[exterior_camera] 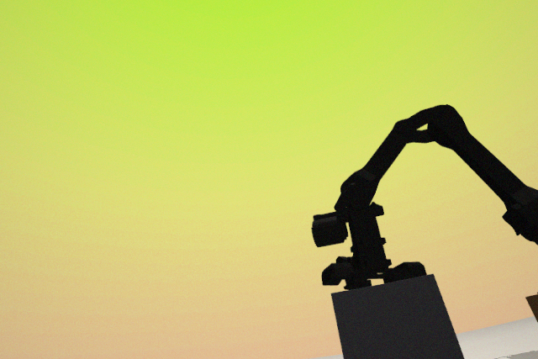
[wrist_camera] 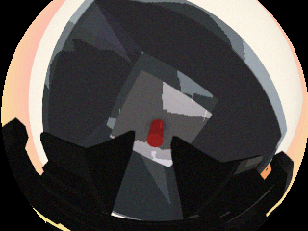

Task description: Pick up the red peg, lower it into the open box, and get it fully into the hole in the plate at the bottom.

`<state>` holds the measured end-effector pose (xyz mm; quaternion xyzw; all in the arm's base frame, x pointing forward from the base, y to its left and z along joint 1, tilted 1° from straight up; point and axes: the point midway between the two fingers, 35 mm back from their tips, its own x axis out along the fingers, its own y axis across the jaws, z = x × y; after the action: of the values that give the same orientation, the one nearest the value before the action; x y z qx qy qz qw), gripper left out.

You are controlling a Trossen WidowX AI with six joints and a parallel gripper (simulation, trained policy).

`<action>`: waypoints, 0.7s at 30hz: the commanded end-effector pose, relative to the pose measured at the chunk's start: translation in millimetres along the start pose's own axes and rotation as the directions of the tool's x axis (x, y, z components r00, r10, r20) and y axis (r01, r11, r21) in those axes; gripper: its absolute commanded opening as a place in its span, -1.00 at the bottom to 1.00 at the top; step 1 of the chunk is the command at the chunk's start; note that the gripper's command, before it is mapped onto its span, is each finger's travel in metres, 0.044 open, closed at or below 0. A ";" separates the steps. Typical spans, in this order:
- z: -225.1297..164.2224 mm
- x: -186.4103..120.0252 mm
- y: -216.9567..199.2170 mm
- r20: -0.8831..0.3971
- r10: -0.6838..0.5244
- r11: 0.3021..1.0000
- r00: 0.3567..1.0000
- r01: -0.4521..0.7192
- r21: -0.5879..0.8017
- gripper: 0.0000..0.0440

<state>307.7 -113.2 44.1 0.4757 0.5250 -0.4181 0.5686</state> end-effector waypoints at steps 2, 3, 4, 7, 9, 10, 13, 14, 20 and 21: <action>3.3 -8.4 3.0 -0.047 0.022 1.000 0.999 -0.022 0.010 -0.16; 3.7 -10.2 3.4 -0.056 0.026 1.000 0.998 -0.025 0.012 -0.14; 4.1 -12.0 3.9 -0.065 0.030 0.999 0.997 -0.029 0.014 -0.12; 6.1 -17.9 5.5 -0.087 0.044 0.999 0.995 -0.043 0.019 -0.08; 7.6 -22.0 6.8 -0.099 0.057 0.998 0.993 -0.055 0.024 -0.07; 8.5 -23.8 7.4 -0.104 0.063 0.998 0.993 -0.061 0.026 -0.05; 11.2 -30.3 9.7 -0.118 0.084 0.996 0.989 -0.081 0.032 -0.02; 12.3 -32.3 10.5 -0.121 0.091 0.996 0.988 -0.088 0.034 0.01; 19.7 -46.5 15.7 -0.131 0.139 0.990 0.982 -0.134 0.044 0.06; 21.1 -48.9 16.6 -0.132 0.147 0.989 0.980 -0.142 0.045 0.08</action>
<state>319.6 -127.4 85.4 0.5428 0.5257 -0.3607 0.5468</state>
